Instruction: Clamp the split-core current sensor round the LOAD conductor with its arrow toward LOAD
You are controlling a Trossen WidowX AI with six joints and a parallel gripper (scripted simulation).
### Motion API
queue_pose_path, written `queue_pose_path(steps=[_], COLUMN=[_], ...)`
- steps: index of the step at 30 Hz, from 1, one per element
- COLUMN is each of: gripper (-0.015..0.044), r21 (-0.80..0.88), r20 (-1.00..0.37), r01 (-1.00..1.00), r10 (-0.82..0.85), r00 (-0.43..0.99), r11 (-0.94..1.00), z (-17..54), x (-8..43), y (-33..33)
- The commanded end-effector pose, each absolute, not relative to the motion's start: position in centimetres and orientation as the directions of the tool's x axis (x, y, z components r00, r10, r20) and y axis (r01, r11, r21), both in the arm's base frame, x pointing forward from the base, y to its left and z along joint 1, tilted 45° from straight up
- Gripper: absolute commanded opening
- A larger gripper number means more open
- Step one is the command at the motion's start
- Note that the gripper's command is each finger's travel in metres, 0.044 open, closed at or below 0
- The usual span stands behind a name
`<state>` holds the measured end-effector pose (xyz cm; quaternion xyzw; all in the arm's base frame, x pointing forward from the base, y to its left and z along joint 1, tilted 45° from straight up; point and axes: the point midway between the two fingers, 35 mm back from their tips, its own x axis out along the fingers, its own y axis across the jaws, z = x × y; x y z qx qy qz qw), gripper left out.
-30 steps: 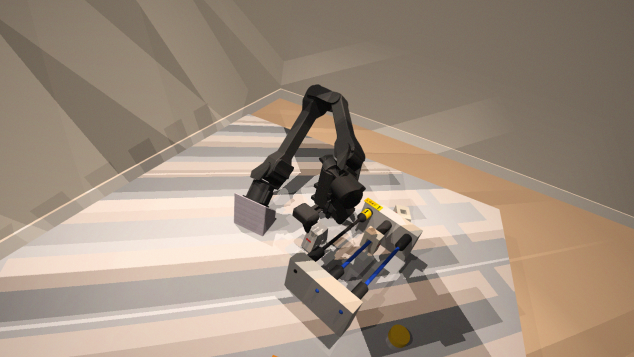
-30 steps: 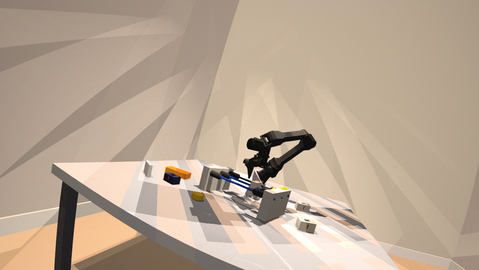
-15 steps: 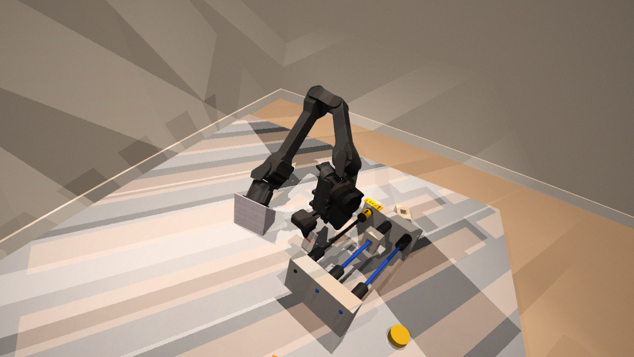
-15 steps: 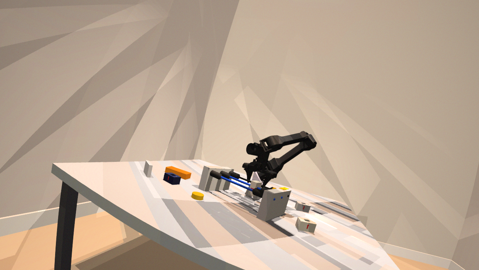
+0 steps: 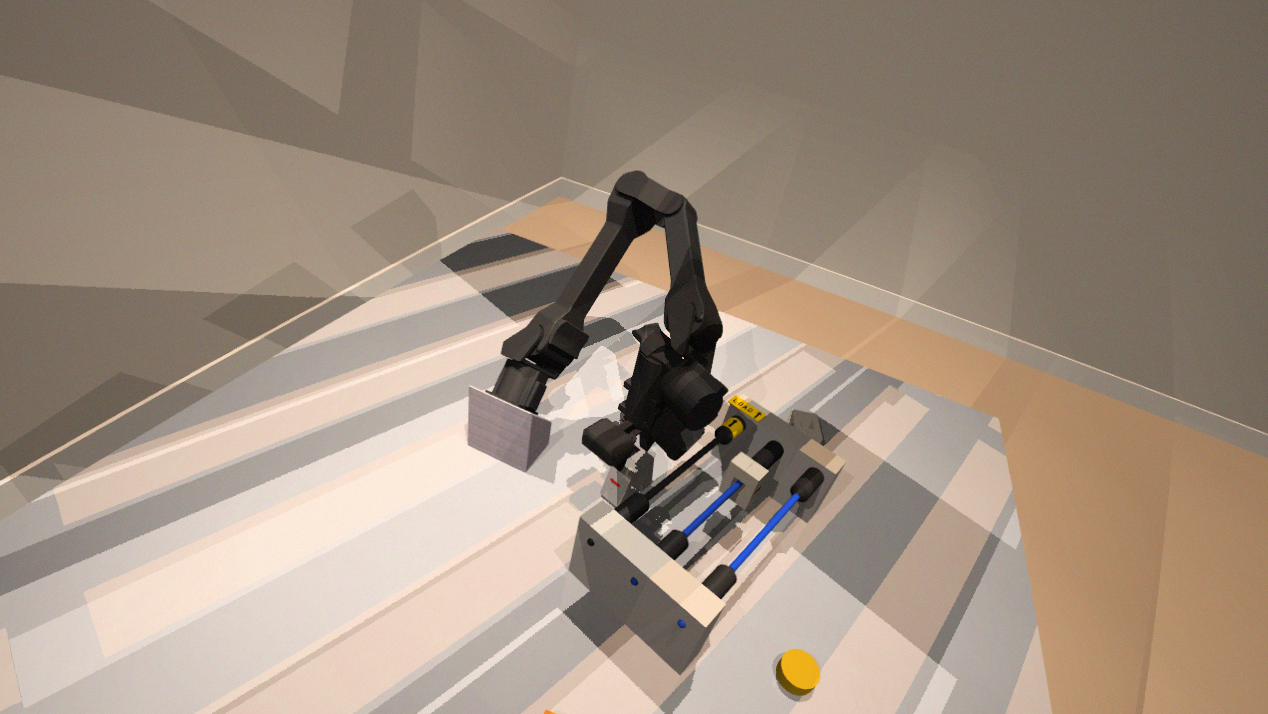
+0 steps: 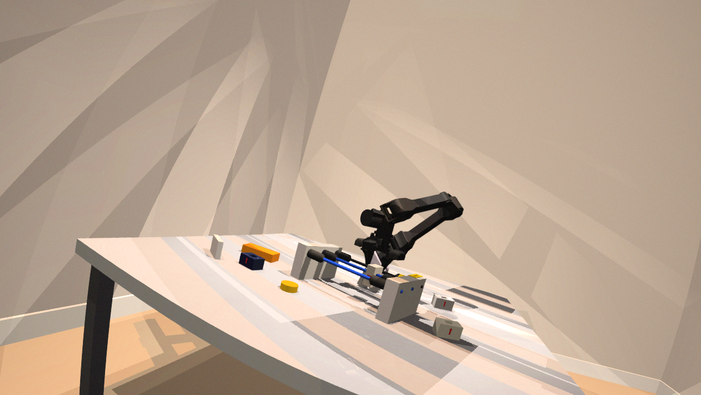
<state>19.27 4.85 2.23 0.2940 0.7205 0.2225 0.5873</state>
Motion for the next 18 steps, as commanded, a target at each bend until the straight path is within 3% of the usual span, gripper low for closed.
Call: queue_pose_path(steps=[1, 5, 13, 18], gripper=[0.0235, 0.0209, 0.0, 0.0], r21=[0.666, 0.666, 0.662, 0.661], r20=[-0.716, -0.716, -0.719, -0.721], r01=[0.161, 0.161, 0.162, 0.164], r10=[0.684, 0.684, 0.682, 0.68], r00=[-0.137, -0.137, -0.135, -0.134], r11=[0.729, 0.729, 0.731, 0.733], z=[2.2, 2.2, 3.5, 4.8], x=[19.3, 19.3, 20.5, 21.4], y=[4.8, 4.8, 3.3, 1.7])
